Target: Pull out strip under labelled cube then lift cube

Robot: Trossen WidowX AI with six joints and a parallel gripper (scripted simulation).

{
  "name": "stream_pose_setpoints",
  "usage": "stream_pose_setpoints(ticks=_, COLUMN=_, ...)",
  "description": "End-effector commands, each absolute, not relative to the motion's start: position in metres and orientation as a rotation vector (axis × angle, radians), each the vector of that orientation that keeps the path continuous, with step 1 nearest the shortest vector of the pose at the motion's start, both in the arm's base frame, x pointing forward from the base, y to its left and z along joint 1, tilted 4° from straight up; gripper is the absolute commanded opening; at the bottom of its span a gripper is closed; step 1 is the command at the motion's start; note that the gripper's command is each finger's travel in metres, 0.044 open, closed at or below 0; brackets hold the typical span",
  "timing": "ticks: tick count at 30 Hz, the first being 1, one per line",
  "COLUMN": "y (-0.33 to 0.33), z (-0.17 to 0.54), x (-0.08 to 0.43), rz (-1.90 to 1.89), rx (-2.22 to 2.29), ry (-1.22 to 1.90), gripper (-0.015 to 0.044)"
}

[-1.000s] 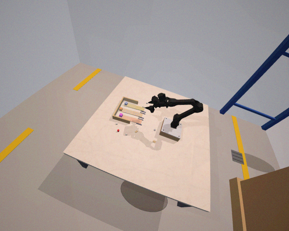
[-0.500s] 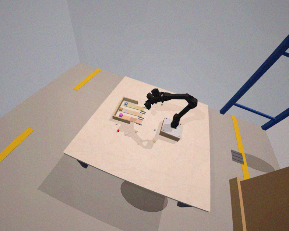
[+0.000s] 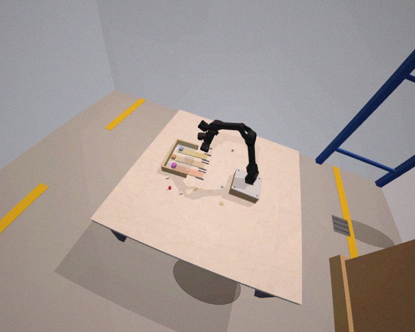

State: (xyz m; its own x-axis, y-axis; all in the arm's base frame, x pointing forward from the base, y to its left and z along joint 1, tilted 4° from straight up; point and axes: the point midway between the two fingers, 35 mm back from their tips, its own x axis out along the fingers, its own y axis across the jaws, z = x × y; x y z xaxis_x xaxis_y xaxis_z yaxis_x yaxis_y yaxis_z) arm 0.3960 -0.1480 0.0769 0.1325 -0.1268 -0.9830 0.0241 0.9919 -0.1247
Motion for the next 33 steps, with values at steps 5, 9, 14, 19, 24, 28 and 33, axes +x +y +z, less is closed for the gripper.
stream_pose_setpoints(ticks=5, y=-0.168, z=0.049, x=0.395, rz=-0.039, rx=-0.069, ry=1.583, gripper=0.0000)
stream_pose_setpoints(ticks=9, y=-0.166, z=0.047, x=0.393, rz=-0.039, rx=-0.069, ry=1.583, gripper=0.0000)
stream_pose_setpoints(ticks=14, y=-0.167, z=0.040, x=0.393, rz=-0.039, rx=-0.069, ry=1.583, gripper=0.0000)
stream_pose_setpoints(ticks=19, y=-0.167, z=0.031, x=0.393, rz=-0.039, rx=-0.069, ry=1.583, gripper=0.0000)
stream_pose_setpoints(ticks=24, y=-0.167, z=0.023, x=0.393, rz=-0.039, rx=-0.069, ry=1.583, gripper=0.0000)
stream_pose_setpoints(ticks=28, y=-0.168, z=0.017, x=0.393, rz=-0.039, rx=-0.069, ry=1.583, gripper=0.0000)
stream_pose_setpoints(ticks=33, y=-0.168, z=0.008, x=0.393, rz=-0.039, rx=-0.069, ry=1.583, gripper=0.0000)
